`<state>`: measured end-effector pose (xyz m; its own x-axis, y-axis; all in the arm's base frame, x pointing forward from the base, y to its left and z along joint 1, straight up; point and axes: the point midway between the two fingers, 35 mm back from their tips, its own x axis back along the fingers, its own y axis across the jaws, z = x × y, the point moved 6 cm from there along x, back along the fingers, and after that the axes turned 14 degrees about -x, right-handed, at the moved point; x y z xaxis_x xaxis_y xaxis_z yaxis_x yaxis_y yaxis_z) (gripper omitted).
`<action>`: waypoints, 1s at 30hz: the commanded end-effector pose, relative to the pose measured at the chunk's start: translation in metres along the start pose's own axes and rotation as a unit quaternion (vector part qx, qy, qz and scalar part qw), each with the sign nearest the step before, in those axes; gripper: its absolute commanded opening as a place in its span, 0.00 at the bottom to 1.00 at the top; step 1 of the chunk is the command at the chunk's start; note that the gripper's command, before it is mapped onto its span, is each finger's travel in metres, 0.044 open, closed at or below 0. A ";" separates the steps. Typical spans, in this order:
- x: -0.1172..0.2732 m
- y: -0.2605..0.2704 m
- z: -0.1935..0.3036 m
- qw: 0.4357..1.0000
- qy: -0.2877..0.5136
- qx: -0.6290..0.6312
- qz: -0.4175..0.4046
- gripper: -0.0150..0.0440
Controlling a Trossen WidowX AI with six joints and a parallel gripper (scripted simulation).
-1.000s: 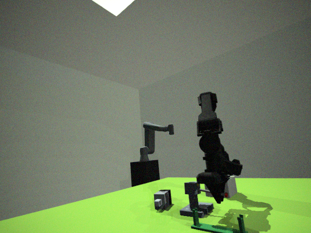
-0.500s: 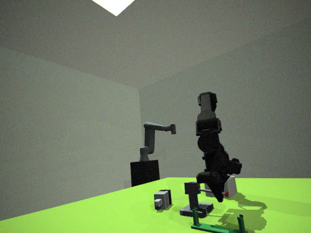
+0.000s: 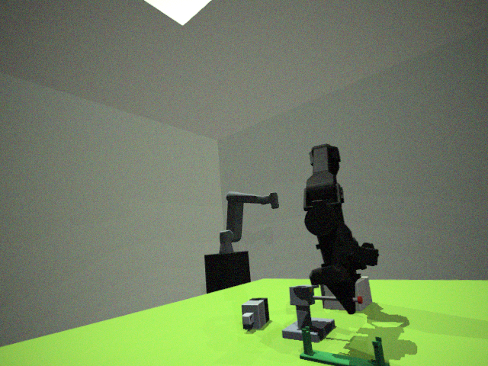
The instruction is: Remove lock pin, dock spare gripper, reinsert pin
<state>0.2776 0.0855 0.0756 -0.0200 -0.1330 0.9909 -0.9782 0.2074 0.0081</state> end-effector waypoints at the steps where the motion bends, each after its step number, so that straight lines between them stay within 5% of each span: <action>1: 0.002 0.000 -0.004 1.000 -0.005 0.002 -0.002 0.25; 30: 0.001 0.005 -0.026 1.000 -0.004 0.002 -0.003 0.25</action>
<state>0.2766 0.1087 0.0791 -0.0144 -0.1414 0.9898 -0.9802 0.1974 0.0139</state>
